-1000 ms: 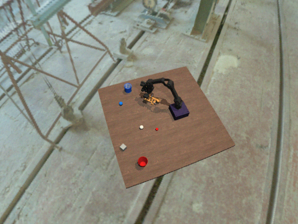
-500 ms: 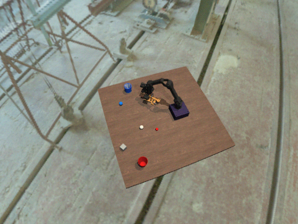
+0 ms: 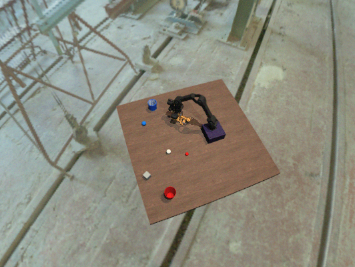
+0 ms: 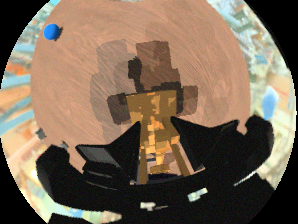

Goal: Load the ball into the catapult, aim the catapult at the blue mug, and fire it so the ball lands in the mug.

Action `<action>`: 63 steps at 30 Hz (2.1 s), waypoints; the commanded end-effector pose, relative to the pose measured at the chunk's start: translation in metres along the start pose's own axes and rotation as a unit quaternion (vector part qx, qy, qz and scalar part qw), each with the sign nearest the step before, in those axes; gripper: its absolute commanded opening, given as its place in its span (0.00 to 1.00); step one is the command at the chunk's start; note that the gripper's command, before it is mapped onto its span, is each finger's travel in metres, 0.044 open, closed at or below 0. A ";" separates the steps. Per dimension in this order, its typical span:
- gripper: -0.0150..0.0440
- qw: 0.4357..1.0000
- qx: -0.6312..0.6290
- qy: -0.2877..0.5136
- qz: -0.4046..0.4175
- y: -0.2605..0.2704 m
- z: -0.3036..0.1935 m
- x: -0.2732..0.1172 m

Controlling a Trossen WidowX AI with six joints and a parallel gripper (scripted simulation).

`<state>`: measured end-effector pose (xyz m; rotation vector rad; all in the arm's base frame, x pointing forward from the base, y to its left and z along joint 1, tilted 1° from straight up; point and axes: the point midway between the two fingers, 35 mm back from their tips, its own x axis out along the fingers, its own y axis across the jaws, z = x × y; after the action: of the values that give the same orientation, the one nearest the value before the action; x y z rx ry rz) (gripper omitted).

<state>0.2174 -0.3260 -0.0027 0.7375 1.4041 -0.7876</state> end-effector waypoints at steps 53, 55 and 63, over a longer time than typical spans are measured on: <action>0.25 1.000 -0.001 0.003 0.000 0.000 0.001 -0.003; 0.30 1.000 -0.001 0.003 0.000 0.000 0.001 -0.003; 0.65 1.000 -0.001 0.003 0.000 0.000 0.001 -0.003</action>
<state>0.2182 -0.3264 -0.0013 0.7406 1.4125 -0.7842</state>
